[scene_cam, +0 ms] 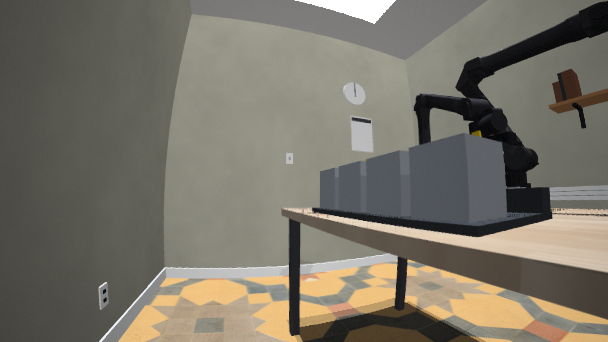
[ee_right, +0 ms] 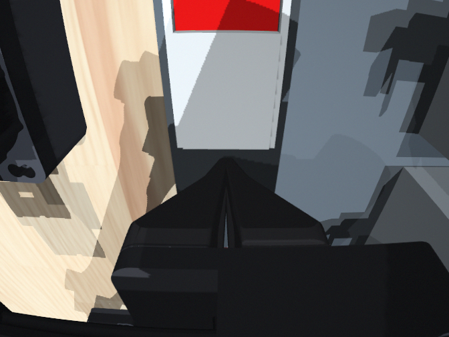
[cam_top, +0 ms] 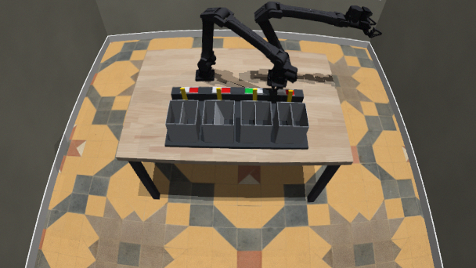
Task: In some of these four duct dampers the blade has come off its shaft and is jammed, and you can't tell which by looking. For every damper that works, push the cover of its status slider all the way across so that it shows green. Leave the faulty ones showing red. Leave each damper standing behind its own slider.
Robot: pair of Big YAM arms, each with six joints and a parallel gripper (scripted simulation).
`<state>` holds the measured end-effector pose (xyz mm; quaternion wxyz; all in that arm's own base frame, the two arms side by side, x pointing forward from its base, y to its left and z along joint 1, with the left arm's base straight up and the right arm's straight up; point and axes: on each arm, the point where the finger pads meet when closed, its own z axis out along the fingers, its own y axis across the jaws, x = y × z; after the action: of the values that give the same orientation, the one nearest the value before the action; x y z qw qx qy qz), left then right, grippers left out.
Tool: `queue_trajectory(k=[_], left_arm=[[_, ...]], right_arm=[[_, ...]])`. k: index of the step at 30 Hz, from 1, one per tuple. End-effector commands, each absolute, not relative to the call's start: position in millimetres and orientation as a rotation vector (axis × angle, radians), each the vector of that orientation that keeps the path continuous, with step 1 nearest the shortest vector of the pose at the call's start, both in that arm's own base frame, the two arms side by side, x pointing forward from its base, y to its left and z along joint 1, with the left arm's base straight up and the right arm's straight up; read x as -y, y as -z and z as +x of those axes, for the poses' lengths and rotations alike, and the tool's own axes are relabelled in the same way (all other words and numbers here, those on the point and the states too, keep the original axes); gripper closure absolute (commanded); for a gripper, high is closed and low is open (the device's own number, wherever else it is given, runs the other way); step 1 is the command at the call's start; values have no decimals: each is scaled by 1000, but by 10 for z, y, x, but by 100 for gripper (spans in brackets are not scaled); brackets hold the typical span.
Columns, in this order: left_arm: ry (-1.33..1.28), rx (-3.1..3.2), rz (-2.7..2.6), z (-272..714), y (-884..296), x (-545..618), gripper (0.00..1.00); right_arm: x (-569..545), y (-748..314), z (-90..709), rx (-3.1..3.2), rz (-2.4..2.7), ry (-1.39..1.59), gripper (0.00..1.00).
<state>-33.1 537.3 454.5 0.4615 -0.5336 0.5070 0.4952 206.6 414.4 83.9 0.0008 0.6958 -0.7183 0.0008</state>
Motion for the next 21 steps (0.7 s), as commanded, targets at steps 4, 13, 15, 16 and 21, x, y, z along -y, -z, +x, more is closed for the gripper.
queue_trajectory(k=[4,13,15,16,21], left_arm=[[-1248,-1183,-1248,-286,-5005,-5441,0],[-1248,-1183,-1248,-286,-5005,-5441,0],[-1248,-1183,-1248,-286,-5005,-5441,0],[-1248,-1183,-1248,-286,-5005,-5441,0],[-1248,-1183,-1248,-286,-5005,-5441,0]], right_arm=[[-4203,-833,2172,2274,2182,4,100],[-4254,-875,2189,2282,2189,9,100],[-4278,-899,2196,2286,2193,13,100],[-4291,-906,2200,2287,2194,14,100],[-4335,-940,2204,2292,2199,18,100]])
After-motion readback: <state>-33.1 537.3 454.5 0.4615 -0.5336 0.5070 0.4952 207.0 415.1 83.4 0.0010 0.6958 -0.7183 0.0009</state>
